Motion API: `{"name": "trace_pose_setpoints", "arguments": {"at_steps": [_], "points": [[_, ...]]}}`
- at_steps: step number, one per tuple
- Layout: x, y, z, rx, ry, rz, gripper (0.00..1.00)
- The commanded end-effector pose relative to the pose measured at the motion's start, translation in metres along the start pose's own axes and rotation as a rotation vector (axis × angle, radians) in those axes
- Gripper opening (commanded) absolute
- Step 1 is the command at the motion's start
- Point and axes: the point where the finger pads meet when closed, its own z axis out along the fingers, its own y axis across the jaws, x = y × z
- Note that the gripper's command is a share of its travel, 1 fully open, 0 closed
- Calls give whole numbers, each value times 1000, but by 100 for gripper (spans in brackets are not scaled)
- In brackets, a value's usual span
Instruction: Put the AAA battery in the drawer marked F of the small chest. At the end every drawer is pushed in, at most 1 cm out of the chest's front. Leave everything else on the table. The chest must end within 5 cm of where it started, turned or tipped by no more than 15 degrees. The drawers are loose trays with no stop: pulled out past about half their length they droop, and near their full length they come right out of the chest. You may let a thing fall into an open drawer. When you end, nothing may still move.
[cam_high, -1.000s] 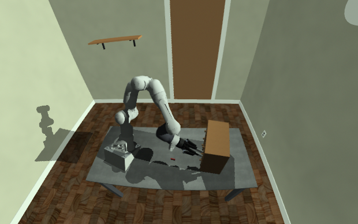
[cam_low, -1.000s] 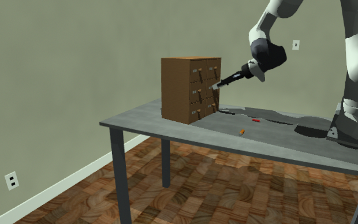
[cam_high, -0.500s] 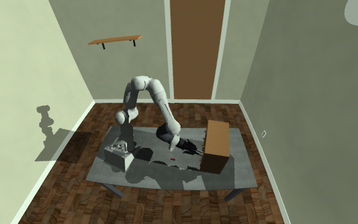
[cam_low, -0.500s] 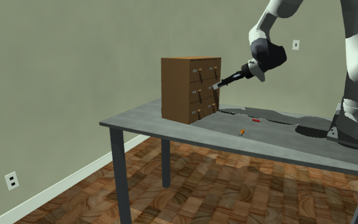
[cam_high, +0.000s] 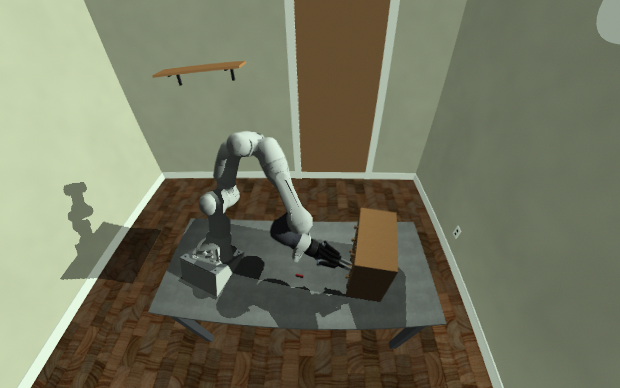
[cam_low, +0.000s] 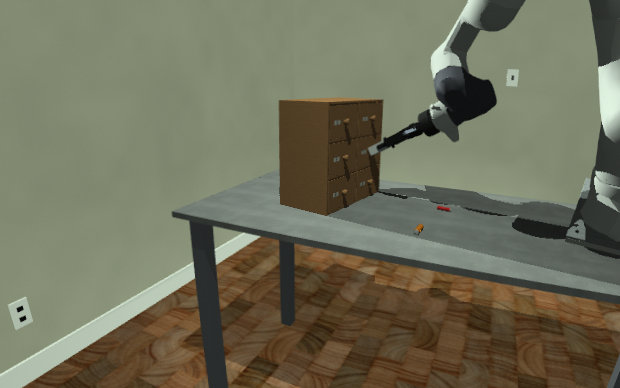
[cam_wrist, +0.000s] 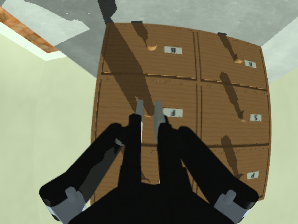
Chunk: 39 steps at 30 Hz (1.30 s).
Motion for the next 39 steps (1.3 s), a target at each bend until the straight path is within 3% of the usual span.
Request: {"name": "trace_pose_setpoints", "arguments": {"at_steps": [1,18,39], "points": [[2,0,0,0,6,1,8],[5,0,-4,0,6,1,8],[16,0,-23,0,6,1,8]]}}
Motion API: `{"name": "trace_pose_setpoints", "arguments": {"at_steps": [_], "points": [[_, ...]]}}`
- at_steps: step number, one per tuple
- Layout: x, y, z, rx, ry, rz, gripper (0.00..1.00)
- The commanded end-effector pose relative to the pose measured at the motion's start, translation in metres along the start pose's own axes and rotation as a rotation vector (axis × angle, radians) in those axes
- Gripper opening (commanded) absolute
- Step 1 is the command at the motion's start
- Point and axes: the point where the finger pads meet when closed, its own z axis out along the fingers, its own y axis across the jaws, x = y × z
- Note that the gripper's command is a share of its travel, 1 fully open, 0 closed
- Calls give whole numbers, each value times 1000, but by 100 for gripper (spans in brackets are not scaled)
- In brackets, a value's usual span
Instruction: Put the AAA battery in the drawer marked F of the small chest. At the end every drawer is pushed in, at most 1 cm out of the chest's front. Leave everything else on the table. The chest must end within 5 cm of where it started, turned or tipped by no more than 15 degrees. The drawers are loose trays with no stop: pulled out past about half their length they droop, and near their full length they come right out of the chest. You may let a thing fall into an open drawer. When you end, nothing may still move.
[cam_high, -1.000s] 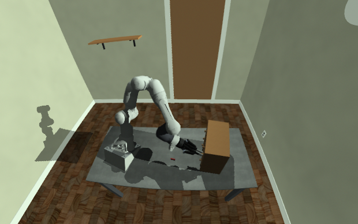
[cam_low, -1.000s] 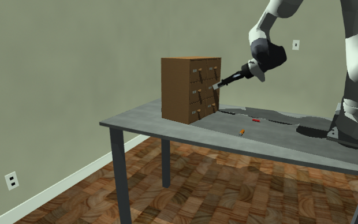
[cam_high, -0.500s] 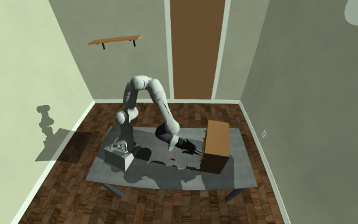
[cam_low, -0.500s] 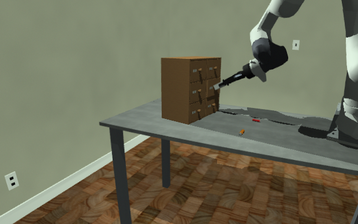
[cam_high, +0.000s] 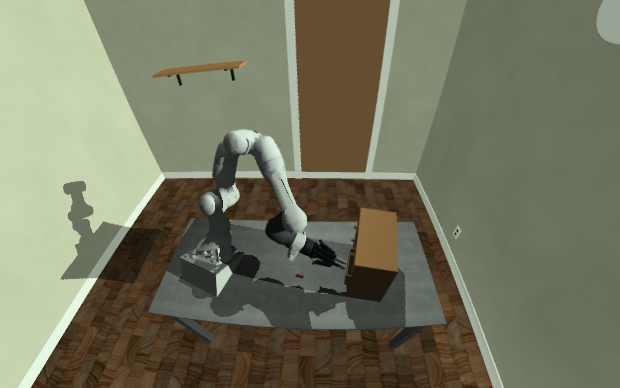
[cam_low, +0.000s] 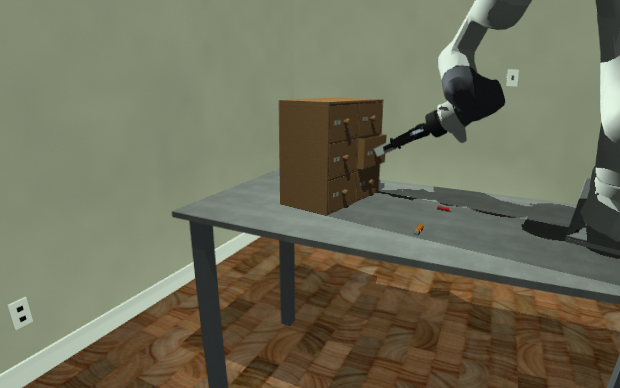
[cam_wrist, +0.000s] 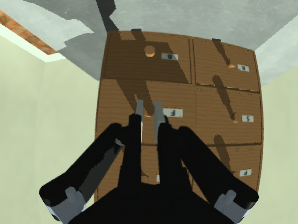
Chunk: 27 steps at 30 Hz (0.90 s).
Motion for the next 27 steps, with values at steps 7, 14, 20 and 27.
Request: {"name": "trace_pose_setpoints", "arguments": {"at_steps": [7,14,20,27], "points": [[9,-1,-12,2,2,-3,8],[13,-1,-19,2,2,-3,8],[17,-1,-26,2,2,-3,8],[21,-1,-32,2,2,-3,8]]}}
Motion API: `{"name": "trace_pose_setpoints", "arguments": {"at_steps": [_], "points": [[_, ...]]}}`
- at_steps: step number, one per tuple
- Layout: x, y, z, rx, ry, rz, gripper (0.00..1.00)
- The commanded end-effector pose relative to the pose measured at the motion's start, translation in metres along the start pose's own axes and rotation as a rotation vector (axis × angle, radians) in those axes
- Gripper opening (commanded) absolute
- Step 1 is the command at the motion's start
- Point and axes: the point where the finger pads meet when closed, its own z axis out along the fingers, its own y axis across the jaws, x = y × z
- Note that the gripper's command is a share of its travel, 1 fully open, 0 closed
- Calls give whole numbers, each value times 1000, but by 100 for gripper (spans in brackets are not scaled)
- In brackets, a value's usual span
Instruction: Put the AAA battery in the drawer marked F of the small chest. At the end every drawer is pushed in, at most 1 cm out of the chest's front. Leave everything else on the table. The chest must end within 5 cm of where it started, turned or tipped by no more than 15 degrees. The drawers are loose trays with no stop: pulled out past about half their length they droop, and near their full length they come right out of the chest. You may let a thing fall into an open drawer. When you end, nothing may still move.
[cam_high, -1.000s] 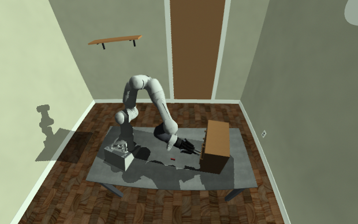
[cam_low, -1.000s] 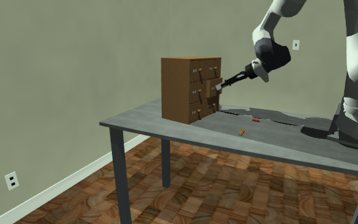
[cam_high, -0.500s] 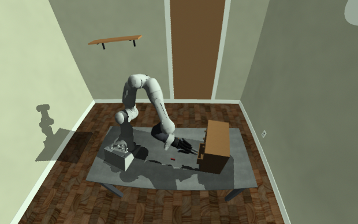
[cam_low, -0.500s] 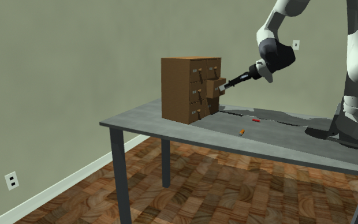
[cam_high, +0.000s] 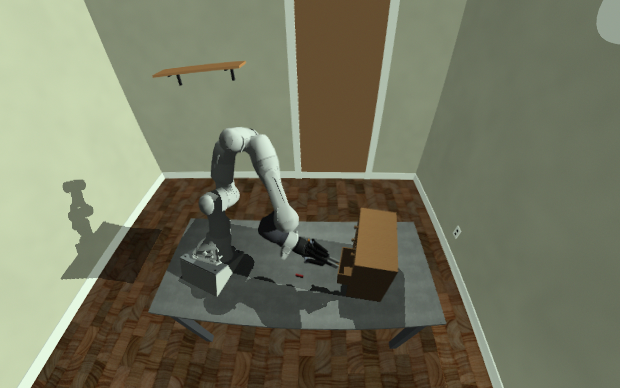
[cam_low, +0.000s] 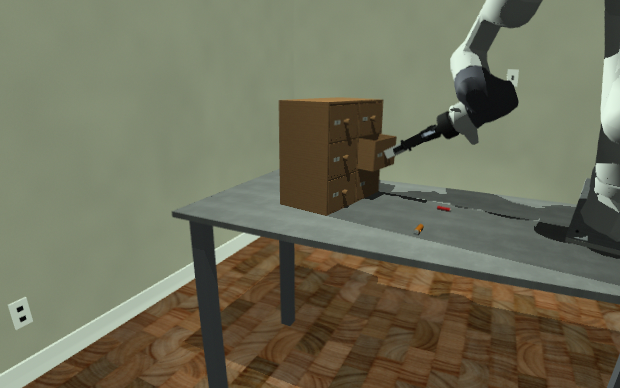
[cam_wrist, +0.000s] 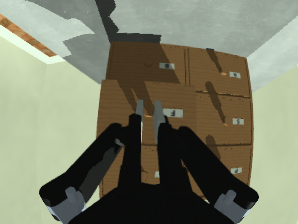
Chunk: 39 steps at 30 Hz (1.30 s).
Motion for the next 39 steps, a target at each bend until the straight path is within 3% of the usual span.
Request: {"name": "trace_pose_setpoints", "arguments": {"at_steps": [1,39], "points": [[2,-1,-4,1,-3,-5,8],[6,-1,-10,1,-3,-5,10]]}}
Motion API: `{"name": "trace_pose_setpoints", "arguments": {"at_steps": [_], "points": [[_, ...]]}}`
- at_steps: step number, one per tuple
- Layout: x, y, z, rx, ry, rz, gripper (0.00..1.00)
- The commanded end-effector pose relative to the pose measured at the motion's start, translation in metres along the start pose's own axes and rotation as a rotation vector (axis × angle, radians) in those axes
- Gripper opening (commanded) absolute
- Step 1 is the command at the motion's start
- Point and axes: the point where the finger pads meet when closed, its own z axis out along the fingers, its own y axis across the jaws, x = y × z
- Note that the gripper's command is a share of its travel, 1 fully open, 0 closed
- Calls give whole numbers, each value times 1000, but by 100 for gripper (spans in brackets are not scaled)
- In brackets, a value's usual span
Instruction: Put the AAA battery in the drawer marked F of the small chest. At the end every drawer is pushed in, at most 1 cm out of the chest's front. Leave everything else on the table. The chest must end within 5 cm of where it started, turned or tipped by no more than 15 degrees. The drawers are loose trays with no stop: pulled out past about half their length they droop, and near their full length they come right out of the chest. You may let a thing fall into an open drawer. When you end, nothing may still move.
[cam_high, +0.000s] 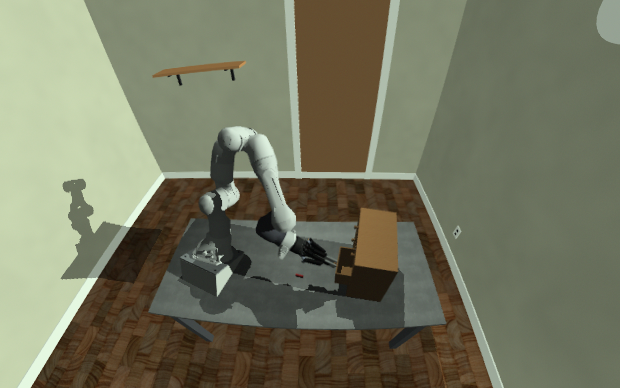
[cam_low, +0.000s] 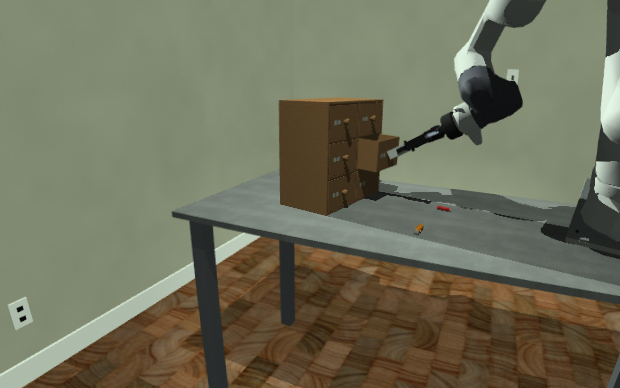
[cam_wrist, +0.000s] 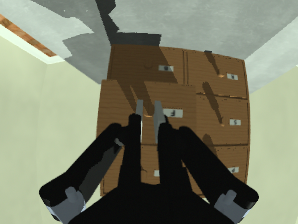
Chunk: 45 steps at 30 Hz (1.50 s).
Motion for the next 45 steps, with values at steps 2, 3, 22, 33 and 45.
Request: {"name": "trace_pose_setpoints", "arguments": {"at_steps": [2,3,22,33,45], "points": [[0,-1,-1,2,-3,-1,13],[0,-1,-1,2,-3,-1,13],[7,-1,-14,2,-3,-1,20],[25,-1,-44,2,-3,-1,20],[30,-1,-77,2,-3,-1,20]]}}
